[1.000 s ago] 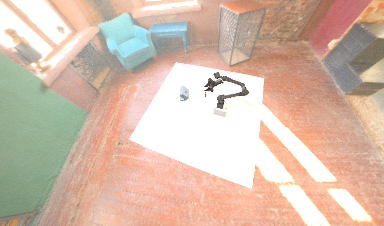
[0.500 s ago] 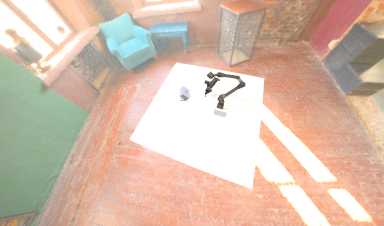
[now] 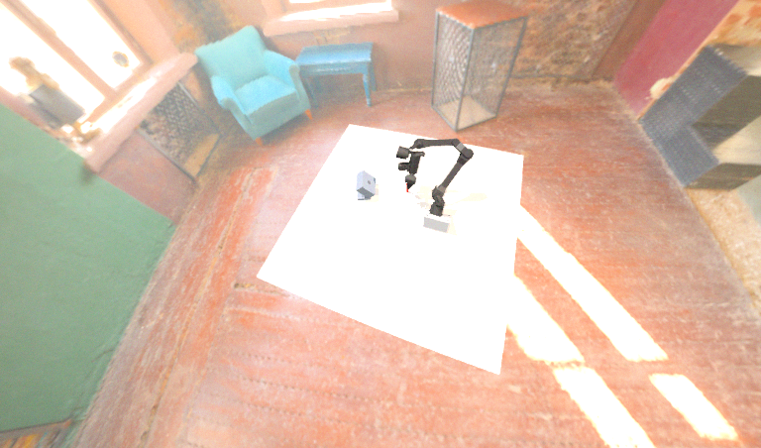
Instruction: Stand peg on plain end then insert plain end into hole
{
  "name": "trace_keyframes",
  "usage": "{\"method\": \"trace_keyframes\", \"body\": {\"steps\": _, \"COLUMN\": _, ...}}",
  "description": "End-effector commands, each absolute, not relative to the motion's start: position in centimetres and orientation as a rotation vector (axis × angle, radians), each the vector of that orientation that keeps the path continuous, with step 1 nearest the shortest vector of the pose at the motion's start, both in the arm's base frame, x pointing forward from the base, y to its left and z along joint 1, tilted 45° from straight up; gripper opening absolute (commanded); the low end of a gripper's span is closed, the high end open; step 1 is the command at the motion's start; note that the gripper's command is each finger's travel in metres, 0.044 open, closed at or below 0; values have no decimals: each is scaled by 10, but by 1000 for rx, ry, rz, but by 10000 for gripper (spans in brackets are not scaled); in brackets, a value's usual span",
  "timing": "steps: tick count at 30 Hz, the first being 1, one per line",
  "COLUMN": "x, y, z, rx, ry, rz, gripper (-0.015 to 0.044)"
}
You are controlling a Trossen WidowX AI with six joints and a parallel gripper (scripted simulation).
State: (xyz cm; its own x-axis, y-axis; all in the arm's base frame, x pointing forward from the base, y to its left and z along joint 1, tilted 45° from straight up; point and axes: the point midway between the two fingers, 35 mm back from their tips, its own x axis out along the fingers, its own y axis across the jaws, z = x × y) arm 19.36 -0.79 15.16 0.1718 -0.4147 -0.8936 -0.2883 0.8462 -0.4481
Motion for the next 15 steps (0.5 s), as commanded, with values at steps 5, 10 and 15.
{"method": "trace_keyframes", "body": {"steps": 5, "x": 206, "y": -8, "z": 161, "rx": -795, "ry": 1489, "rz": -260, "gripper": 440}}
{"method": "trace_keyframes", "body": {"steps": 10, "x": 215, "y": -5, "z": 167, "rx": -902, "ry": 1490, "rz": -334, "gripper": 440}}
{"method": "trace_keyframes", "body": {"steps": 15, "x": 215, "y": -5, "z": 167, "rx": -902, "ry": 1490, "rz": -334, "gripper": 440}}
